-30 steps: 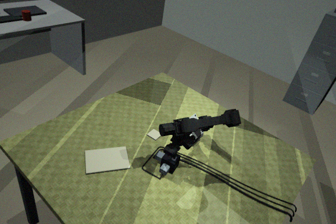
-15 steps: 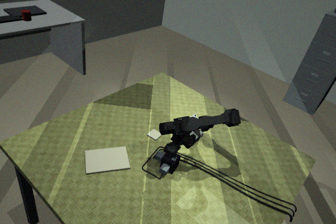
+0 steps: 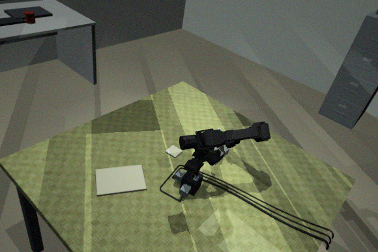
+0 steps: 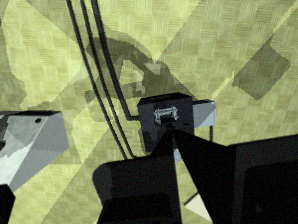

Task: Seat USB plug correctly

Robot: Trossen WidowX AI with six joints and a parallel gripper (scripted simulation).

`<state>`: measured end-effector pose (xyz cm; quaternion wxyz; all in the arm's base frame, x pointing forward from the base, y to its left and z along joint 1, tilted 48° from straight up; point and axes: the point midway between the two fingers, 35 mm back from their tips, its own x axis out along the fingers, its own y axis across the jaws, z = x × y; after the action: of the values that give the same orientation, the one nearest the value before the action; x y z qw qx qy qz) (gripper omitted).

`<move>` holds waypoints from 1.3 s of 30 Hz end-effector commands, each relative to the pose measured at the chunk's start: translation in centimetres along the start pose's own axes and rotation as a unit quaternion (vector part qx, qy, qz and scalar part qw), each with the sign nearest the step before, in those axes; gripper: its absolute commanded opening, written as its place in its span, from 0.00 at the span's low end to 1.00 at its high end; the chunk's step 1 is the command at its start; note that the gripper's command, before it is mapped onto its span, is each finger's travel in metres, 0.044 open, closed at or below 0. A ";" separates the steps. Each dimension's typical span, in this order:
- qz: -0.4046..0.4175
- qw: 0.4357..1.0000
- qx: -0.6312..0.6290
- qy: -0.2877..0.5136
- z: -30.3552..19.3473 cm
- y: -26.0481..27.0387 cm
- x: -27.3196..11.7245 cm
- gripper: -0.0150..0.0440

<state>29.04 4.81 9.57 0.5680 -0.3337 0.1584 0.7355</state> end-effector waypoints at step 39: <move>-0.001 0.974 0.227 0.000 0.0 0.0 -1.2 0.25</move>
<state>29.23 3.94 10.37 0.6221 -0.2180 0.2968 0.6909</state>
